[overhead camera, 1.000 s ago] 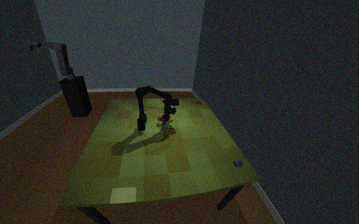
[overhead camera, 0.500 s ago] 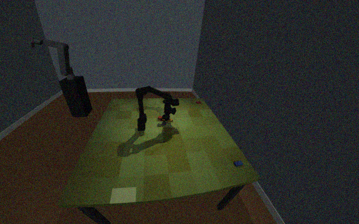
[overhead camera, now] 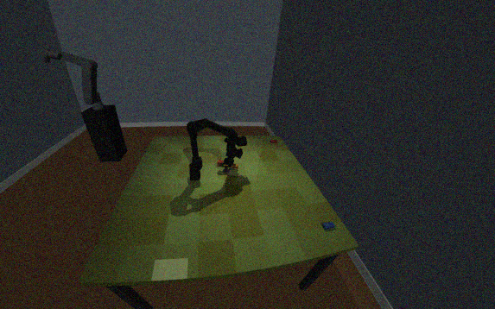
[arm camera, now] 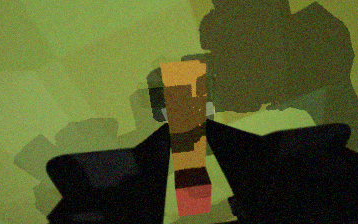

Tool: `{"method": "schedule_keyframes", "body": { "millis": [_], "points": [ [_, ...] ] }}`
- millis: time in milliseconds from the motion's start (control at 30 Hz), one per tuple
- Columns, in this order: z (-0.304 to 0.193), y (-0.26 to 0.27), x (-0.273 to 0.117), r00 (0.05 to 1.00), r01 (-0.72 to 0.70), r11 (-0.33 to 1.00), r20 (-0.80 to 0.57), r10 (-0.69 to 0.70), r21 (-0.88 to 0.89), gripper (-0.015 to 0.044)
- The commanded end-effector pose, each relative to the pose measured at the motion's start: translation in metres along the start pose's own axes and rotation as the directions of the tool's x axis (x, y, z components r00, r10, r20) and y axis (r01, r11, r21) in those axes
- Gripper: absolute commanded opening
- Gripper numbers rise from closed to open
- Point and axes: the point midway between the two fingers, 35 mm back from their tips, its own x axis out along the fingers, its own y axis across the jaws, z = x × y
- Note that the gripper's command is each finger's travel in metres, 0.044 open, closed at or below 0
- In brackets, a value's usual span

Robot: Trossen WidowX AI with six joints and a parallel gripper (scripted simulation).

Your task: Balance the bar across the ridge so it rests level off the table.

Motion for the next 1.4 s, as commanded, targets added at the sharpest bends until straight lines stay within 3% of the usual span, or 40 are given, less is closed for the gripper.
{"method": "schedule_keyframes", "body": {
  "millis": [0,1367],
  "points": [
    [-0.0004,-0.0007,0.0035,1.000,0.005,1.000,-0.004,-0.005,0.003,0.0000],
    [0.0003,0.0000,0.0002,1.000,0.000,1.000,0.000,0.000,0.001,0.0000]
  ]
}}
